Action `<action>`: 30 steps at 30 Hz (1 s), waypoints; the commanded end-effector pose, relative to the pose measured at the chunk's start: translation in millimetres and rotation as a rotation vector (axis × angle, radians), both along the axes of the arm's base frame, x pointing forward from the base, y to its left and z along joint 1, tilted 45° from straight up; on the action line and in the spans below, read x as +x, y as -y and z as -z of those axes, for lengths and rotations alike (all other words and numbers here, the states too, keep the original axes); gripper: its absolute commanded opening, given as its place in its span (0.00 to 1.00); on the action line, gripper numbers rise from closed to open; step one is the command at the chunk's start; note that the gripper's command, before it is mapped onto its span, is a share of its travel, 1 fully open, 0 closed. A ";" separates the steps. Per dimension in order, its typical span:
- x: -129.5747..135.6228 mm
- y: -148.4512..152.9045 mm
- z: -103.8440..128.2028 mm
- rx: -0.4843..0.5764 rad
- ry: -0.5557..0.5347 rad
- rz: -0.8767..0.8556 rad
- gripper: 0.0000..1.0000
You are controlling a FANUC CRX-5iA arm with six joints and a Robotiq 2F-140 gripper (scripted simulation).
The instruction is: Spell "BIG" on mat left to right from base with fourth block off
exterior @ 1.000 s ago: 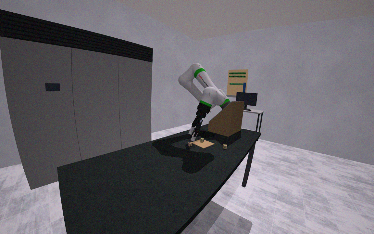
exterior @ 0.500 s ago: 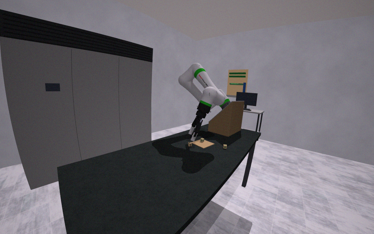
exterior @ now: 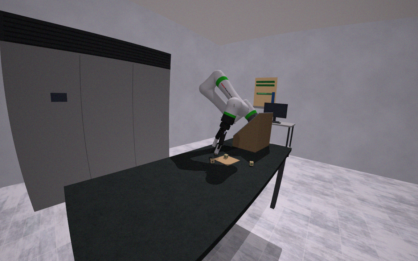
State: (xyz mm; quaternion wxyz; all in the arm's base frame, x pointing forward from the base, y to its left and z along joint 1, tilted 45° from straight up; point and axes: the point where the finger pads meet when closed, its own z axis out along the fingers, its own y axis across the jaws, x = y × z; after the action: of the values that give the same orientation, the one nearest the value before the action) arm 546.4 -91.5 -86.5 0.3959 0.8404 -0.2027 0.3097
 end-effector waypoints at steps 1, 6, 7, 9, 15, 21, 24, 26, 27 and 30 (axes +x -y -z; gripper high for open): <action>-39.0 20.0 -19.7 0.006 0.005 -0.010 1.00; -79.1 39.6 -32.2 0.008 0.004 -0.010 1.00; -80.2 40.1 -32.5 0.008 0.004 -0.010 1.00; -80.2 40.1 -32.5 0.008 0.004 -0.010 1.00; -80.2 40.1 -32.5 0.008 0.004 -0.010 1.00; -80.2 40.1 -32.5 0.008 0.004 -0.010 1.00; -80.2 40.1 -32.5 0.008 0.004 -0.010 1.00; -80.2 40.1 -32.5 0.008 0.004 -0.010 1.00; -80.2 40.1 -32.5 0.008 0.004 -0.010 1.00; -80.2 40.1 -32.5 0.008 0.004 -0.010 1.00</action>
State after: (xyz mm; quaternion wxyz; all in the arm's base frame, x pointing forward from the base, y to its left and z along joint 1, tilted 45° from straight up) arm 466.2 -131.8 -54.0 0.3906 0.8424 -0.2007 0.3122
